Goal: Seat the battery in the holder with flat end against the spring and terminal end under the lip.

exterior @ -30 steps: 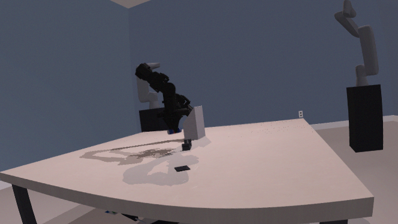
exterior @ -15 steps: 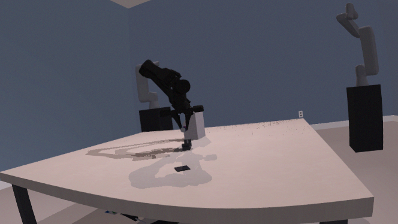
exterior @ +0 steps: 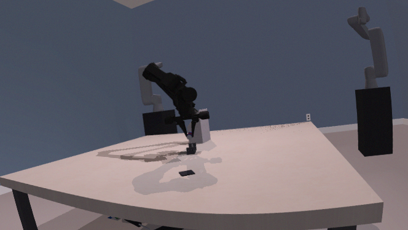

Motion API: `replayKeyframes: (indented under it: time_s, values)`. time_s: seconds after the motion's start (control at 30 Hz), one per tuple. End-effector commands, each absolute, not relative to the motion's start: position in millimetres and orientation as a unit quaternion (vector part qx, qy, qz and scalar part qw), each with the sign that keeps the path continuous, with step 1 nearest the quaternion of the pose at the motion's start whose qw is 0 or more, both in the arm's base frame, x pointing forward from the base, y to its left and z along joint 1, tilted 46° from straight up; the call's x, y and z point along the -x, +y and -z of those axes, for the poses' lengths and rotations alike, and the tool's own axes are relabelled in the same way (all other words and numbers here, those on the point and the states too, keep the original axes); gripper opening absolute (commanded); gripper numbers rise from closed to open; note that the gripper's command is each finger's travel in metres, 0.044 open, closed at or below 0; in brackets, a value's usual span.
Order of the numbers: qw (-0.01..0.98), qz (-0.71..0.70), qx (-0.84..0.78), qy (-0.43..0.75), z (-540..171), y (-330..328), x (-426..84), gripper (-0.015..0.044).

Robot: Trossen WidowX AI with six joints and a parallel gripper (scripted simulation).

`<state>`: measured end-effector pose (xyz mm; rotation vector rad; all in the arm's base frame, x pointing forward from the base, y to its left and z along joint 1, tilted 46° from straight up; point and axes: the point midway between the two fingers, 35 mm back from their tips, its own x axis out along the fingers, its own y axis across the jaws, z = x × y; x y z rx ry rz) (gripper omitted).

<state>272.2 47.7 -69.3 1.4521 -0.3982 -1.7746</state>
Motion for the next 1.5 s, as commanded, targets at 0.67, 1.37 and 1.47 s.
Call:
replayKeyframes:
  time_s: [0.67,1.37,1.47]
  values:
    - [0.370,0.759,-0.494,-0.207,90,27,-274,0.0070]
    - [0.356,0.788,-0.446,-0.230,97,23,-279,0.0070]
    - [0.355,0.792,-0.439,-0.233,98,22,-279,0.0070]
